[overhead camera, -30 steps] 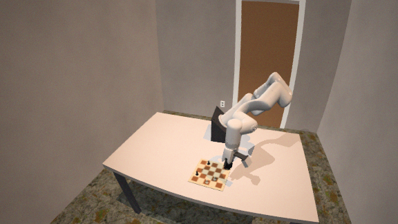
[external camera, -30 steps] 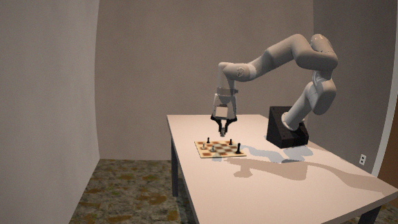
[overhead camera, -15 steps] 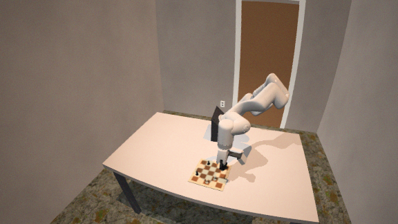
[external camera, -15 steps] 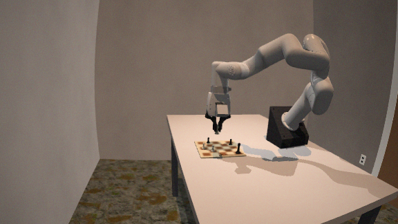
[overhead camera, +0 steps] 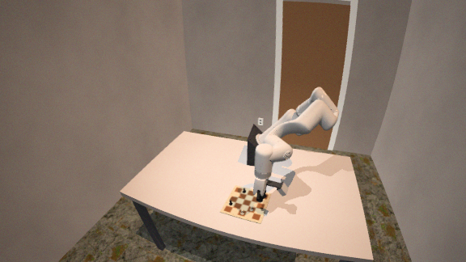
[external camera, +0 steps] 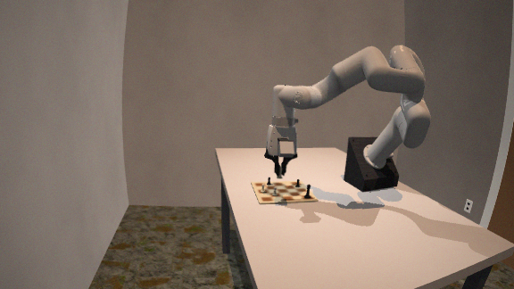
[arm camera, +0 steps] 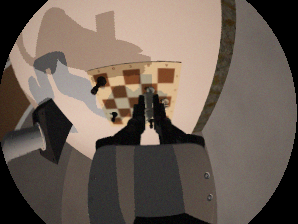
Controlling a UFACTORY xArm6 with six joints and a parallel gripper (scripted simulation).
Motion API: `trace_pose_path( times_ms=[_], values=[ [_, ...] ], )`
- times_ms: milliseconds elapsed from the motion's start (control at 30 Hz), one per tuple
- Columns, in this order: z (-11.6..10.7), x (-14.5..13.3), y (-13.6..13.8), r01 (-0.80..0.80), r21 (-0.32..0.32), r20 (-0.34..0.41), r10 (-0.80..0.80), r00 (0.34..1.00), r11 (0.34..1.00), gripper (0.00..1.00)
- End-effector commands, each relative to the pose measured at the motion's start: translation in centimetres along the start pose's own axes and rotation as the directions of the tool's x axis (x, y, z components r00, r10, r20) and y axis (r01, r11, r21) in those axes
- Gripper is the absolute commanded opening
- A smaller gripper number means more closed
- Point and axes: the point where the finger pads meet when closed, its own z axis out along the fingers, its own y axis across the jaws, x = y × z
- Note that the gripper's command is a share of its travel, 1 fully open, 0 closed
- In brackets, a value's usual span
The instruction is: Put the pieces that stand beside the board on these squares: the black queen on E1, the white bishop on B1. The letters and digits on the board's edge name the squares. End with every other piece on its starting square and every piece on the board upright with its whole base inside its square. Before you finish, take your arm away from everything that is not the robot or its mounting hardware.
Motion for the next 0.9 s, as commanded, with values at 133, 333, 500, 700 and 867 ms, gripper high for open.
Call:
trace_pose_path(
  times_ms=[133, 333, 500, 700, 867],
  values=[
    [3.9, 0.0, 0.2, 0.001, -0.003, 0.0, -0.001, 1.0, 1.0, 0.0],
    [5.6, 0.0, 0.2, 0.001, -0.003, 0.0, -0.001, 1.0, 1.0, 0.0],
    [7.0, 0.0, 0.2, 0.001, -0.003, 0.0, -0.001, 1.0, 1.0, 0.0],
    [7.5, 0.0, 0.2, 0.001, -0.003, 0.0, -0.001, 1.0, 1.0, 0.0],
    [7.5, 0.0, 0.2, 0.001, -0.003, 0.0, -0.001, 1.0, 1.0, 0.0]
  ],
)
